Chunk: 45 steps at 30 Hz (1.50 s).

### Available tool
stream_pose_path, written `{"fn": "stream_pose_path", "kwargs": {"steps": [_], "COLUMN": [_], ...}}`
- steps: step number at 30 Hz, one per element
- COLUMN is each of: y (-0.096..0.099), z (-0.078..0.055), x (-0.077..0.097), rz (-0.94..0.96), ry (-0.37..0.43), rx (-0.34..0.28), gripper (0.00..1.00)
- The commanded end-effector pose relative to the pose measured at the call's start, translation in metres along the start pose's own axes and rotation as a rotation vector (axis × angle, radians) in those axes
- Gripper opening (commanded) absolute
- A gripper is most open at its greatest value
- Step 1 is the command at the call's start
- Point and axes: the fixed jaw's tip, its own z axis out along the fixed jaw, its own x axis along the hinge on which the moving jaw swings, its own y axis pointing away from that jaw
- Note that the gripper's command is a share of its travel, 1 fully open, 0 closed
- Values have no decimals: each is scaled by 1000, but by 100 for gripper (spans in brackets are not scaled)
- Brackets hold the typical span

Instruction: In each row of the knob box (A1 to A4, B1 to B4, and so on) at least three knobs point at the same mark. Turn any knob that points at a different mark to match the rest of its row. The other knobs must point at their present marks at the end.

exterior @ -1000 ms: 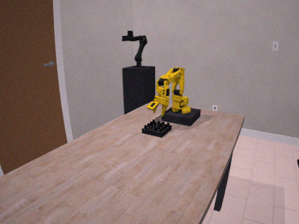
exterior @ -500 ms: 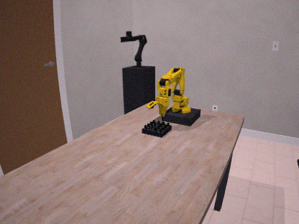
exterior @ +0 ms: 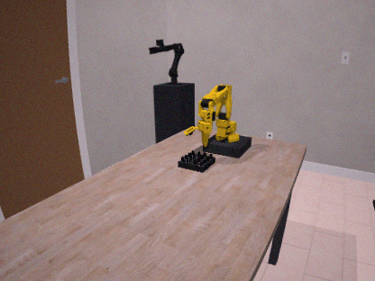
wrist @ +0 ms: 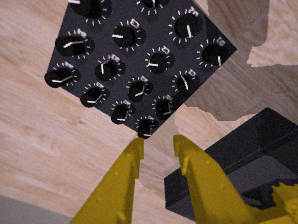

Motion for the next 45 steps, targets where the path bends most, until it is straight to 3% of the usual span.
{"fn": "stream_pose_path", "kwargs": {"steps": [1, 10, 29, 45], "y": [-4, 0, 34, 36], "z": [5, 5, 7, 8], "x": [7, 3, -30, -32], "rz": [3, 3, 3, 3], "ry": [33, 33, 33, 33], "rx": [31, 31, 31, 31], "gripper": [10, 10, 10, 10]}}
